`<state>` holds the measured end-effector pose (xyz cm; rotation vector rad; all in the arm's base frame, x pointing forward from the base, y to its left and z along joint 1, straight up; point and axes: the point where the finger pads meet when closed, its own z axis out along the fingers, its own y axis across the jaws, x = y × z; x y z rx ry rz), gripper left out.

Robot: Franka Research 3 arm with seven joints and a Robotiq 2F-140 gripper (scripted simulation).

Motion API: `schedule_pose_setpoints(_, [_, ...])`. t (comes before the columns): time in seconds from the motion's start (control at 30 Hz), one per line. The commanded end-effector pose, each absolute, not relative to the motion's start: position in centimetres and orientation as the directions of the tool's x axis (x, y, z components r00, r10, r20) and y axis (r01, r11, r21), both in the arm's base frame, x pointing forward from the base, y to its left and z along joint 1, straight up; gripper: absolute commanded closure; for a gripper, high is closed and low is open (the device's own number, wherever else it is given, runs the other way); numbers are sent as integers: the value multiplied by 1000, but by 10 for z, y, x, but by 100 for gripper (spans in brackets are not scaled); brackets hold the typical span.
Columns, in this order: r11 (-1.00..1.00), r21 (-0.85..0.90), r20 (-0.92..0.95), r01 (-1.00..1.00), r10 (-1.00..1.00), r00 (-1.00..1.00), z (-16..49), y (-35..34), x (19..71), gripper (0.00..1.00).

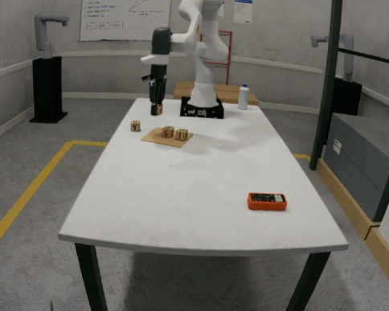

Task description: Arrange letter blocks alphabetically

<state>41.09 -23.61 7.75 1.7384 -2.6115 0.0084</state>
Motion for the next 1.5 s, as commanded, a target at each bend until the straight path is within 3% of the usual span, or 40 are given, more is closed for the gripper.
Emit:
schedule_pose_setpoints(0.0, [371, -6, 5, -929, -929, -371, 70, -238, 411, 67])
schedule_pose_setpoints(0.67, [371, -6, 5, -929, -929, -371, -5, -239, 411, 67])
schedule_pose_setpoints(1.47, [371, -6, 5, -929, -929, -371, -14, -239, 411, 67])
